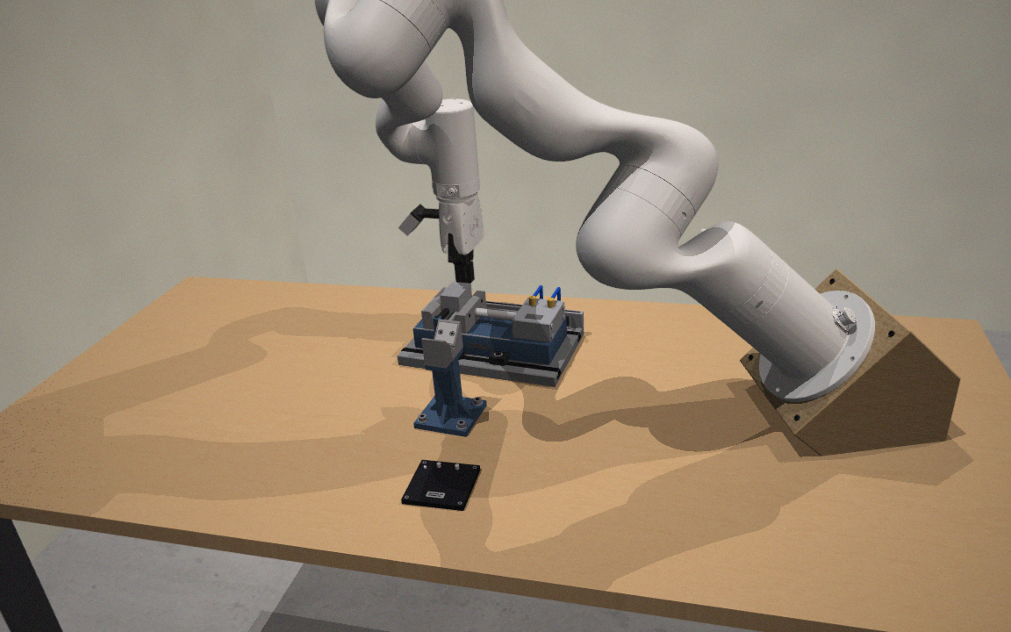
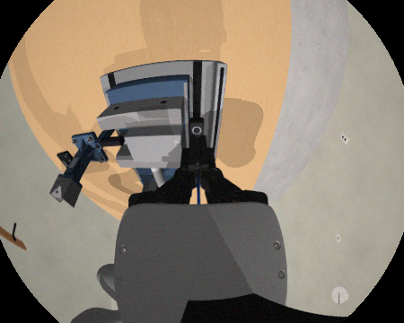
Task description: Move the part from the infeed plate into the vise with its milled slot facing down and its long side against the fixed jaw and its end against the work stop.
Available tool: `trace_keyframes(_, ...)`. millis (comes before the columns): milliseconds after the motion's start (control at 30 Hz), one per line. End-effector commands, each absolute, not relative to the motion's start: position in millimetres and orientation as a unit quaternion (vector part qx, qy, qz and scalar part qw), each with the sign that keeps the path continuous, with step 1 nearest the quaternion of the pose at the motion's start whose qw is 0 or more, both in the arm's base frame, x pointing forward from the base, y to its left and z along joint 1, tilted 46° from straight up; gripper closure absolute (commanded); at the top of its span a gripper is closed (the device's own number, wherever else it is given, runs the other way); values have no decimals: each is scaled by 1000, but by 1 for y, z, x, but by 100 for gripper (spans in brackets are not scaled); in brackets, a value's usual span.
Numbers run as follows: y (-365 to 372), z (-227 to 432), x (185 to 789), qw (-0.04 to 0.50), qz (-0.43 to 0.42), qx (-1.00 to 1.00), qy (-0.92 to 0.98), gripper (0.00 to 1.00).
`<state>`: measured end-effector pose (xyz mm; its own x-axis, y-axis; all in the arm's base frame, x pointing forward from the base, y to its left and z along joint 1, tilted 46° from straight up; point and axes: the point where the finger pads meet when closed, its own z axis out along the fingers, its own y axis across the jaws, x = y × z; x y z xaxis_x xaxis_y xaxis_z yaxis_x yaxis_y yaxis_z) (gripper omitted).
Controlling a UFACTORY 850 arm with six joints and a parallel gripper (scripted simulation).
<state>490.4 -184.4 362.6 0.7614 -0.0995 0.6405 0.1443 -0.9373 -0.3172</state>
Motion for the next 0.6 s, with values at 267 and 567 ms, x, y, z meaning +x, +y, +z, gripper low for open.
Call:
trace_keyframes(267,-184,362,492,176,-346,-922,-12,100)
trace_keyframes(567,-184,361,492,176,-346,-922,-12,100)
